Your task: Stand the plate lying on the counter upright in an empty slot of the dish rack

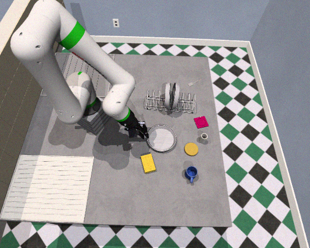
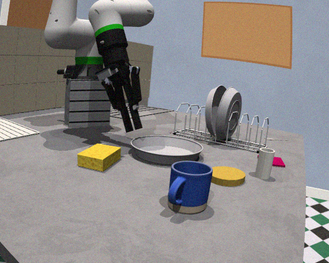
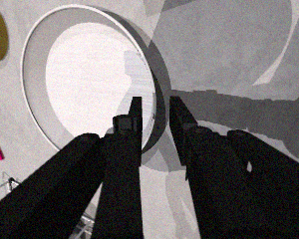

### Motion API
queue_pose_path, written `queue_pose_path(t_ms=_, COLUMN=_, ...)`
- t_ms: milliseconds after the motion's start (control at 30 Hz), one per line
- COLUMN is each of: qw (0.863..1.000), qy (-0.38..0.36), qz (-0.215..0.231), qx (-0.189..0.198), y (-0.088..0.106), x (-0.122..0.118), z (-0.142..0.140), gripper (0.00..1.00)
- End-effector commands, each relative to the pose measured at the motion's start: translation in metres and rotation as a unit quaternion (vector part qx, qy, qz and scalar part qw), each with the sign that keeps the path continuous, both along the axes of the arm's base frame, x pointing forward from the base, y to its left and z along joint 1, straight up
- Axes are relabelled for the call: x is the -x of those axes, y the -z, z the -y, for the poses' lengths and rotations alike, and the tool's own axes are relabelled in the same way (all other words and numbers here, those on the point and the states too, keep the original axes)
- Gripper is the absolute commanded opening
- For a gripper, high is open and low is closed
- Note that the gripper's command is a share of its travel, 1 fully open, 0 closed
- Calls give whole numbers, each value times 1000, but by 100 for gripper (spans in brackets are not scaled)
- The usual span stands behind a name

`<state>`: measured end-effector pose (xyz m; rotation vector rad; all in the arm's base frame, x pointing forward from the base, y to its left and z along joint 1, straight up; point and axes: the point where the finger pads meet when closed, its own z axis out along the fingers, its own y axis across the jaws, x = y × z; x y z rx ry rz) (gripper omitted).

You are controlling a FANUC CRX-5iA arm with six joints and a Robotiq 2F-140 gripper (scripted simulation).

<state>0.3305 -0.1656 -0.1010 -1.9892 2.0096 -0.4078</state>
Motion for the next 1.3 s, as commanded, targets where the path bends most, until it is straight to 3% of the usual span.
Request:
queue_pose_path(t_ms=0, qw=1000, qy=0, qz=0, qx=0, y=1, x=-1, z=0, gripper=24)
queue_pose_path(t_ms=1267, qw=1000, qy=0, qz=0, qx=0, y=16, x=-8, z=0, gripper=24)
